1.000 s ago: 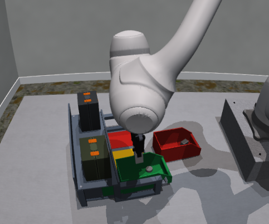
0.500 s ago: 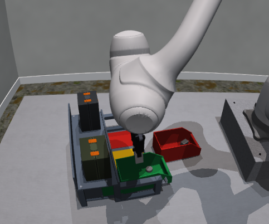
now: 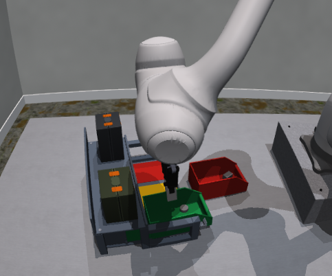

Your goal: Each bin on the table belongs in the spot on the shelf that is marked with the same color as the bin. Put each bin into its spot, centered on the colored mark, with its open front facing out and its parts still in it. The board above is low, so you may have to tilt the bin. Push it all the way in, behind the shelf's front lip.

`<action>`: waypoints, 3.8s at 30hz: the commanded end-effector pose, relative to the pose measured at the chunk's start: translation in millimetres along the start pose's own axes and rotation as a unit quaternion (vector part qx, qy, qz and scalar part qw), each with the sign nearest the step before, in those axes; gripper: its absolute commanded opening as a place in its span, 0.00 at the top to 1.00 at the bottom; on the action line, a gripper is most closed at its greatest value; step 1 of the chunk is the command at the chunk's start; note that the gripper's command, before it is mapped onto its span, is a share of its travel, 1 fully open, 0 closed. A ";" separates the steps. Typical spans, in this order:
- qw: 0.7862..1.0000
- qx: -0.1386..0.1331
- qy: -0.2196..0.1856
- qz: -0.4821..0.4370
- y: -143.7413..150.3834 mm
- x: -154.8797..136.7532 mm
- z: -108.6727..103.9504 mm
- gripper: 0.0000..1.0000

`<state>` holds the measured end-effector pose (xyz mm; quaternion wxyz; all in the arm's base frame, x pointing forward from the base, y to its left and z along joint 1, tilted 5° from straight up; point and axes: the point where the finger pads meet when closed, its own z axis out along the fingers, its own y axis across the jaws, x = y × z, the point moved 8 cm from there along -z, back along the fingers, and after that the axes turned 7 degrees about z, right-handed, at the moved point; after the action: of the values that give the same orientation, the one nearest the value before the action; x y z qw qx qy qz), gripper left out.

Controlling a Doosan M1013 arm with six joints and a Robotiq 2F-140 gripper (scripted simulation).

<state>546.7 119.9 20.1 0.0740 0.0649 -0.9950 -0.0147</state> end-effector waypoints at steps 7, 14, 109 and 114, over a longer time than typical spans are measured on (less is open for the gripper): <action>1.000 0.000 0.000 0.000 0.0 0.3 -3.3 0.85; 1.000 0.000 0.000 0.000 0.0 0.7 -9.4 0.85; 1.000 0.000 0.000 0.000 -0.8 7.4 -98.0 0.90; 1.000 0.000 0.000 0.000 -0.8 7.4 -98.0 0.90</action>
<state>554.1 116.3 117.9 0.0740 0.0649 -0.9950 -0.0147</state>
